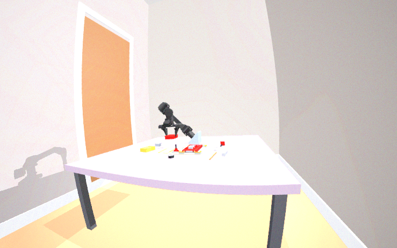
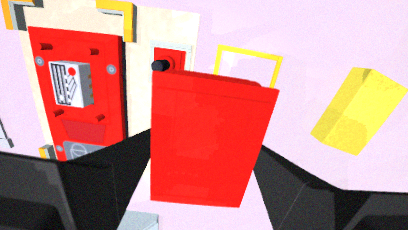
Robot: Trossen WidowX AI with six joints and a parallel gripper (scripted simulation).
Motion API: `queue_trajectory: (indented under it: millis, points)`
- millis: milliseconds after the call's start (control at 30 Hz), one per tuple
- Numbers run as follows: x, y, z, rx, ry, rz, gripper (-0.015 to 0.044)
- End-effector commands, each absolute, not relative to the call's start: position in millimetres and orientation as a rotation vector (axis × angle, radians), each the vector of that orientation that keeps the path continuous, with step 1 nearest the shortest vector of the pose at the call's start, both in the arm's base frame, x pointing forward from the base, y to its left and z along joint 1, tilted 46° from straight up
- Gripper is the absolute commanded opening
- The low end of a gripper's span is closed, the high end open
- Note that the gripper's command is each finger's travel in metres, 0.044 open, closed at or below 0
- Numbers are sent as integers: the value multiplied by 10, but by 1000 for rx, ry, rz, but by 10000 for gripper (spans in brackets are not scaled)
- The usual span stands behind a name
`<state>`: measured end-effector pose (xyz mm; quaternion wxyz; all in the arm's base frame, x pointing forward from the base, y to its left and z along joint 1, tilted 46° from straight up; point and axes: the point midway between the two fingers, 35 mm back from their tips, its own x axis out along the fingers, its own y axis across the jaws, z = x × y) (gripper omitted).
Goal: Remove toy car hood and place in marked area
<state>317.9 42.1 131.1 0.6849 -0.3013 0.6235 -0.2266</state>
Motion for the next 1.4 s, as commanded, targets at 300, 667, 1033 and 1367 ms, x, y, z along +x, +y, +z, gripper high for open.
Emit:
queue_trajectory:
  millis: [300,667,1033,1367]
  points:
    - [3011,42,1628,-692,1399,-524,0]
    - [3028,-6,1575,-692,1399,-523,0]
    - [3046,-65,1512,-691,1399,-522,0]
    - [3060,-119,1455,-690,1399,-521,0]
